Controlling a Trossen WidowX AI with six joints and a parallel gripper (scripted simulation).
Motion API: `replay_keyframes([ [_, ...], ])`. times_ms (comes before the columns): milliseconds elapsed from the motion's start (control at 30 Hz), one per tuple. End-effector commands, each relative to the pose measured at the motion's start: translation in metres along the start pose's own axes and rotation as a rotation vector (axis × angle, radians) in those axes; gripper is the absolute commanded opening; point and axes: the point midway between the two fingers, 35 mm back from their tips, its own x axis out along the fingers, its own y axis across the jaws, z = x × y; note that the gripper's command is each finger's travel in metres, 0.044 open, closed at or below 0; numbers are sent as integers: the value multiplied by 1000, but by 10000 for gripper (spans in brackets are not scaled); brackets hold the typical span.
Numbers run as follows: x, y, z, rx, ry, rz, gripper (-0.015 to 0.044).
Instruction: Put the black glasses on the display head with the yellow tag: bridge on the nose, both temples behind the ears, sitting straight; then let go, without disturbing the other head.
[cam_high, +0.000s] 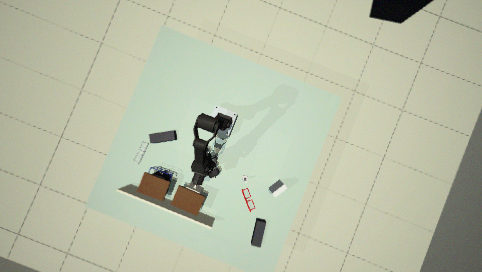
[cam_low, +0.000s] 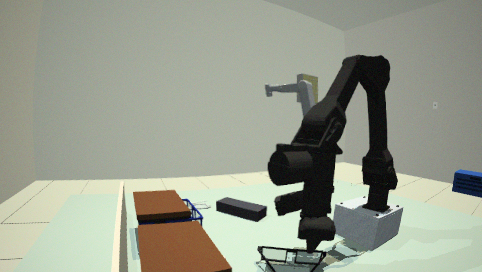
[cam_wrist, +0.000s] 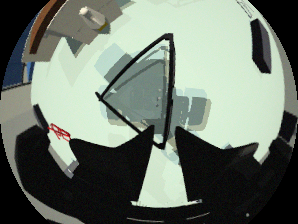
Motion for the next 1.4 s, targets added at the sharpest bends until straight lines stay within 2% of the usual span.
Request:
replay_keyframes([
  [0,8,-2,0,-6,0,-7,120],
  [433,28,-6,-1,-6,0,-8,120],
  [833,29,-1,-1,-6,0,-7,120],
  [1367,29,-3,-3,-7,5,-5,13],
])
